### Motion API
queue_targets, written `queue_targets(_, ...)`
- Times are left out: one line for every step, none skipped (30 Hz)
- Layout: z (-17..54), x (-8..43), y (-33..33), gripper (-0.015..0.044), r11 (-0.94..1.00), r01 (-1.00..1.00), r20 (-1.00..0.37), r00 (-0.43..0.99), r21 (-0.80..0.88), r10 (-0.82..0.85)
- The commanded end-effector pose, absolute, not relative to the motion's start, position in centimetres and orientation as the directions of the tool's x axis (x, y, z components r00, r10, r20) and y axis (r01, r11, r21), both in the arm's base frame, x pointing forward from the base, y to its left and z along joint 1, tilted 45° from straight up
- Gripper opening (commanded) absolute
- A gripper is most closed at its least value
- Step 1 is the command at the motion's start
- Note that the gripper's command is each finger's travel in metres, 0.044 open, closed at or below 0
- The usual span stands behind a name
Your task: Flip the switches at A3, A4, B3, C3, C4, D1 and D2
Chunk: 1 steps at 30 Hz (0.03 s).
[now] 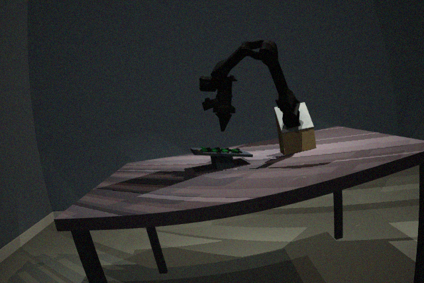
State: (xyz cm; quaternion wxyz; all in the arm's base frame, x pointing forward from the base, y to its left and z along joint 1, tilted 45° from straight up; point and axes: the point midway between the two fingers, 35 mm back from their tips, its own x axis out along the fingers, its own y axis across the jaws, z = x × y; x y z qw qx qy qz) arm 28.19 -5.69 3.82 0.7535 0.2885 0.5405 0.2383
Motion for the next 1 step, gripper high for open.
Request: queue_targets(3.91,28.32,-5.67,0.0000,0.716,-0.046,-0.673,0.304,0.696,0.674)
